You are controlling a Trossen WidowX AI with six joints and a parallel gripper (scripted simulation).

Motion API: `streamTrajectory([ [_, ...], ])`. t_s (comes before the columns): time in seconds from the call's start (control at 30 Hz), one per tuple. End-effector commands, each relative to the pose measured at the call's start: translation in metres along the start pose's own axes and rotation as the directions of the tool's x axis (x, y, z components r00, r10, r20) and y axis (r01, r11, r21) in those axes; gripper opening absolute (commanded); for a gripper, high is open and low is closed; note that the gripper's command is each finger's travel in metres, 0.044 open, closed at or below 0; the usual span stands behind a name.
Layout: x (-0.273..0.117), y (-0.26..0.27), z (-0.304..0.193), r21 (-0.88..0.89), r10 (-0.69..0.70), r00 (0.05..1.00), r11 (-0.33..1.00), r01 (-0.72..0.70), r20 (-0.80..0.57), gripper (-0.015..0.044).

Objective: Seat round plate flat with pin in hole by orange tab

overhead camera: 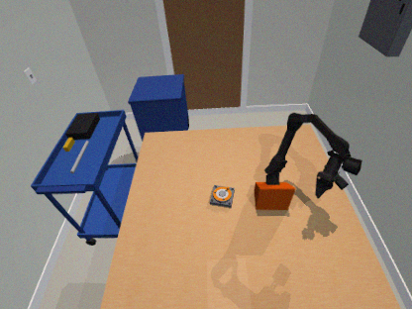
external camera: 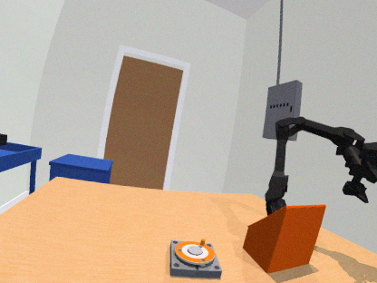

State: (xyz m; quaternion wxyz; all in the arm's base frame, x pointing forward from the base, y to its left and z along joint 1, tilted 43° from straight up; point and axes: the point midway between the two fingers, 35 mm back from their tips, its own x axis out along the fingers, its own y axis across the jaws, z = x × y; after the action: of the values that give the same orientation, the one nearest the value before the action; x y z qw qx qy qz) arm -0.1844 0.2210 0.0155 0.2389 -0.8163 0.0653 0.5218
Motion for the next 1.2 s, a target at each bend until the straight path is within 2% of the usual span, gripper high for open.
streamTrajectory([
  [0.0, 0.001, -0.002, -0.001, 0.009, 0.002, 1.000, 1.000, -0.002, -0.003, 0.0374],
  [0.23, 0.044, -0.072, -0.051, 0.349, 0.077, 0.992, 0.936, -0.038, -0.099, 0.0190],
  [0.3, 0.048, -0.078, -0.058, 0.382, 0.087, 0.990, 0.923, -0.039, -0.108, 0.0138],
  [0.47, 0.080, -0.113, -0.112, 0.604, 0.164, 0.972, 0.796, -0.030, -0.169, 0.0006],
  [0.63, 0.101, -0.128, -0.152, 0.684, 0.208, 0.958, 0.730, -0.018, -0.197, 0.0000],
  [0.77, 0.123, -0.135, -0.205, 0.821, 0.289, 0.928, 0.570, 0.029, -0.234, 0.0000],
  [0.83, 0.126, -0.135, -0.214, 0.840, 0.303, 0.923, 0.541, 0.039, -0.239, 0.0000],
  [1.03, 0.150, -0.121, -0.295, 0.951, 0.437, 0.860, 0.267, 0.156, -0.264, 0.0000],
  [1.1, 0.152, -0.118, -0.304, 0.956, 0.452, 0.852, 0.237, 0.171, -0.264, 0.0000],
  [1.17, 0.157, -0.110, -0.328, 0.965, 0.493, 0.829, 0.152, 0.215, -0.263, 0.0000],
])
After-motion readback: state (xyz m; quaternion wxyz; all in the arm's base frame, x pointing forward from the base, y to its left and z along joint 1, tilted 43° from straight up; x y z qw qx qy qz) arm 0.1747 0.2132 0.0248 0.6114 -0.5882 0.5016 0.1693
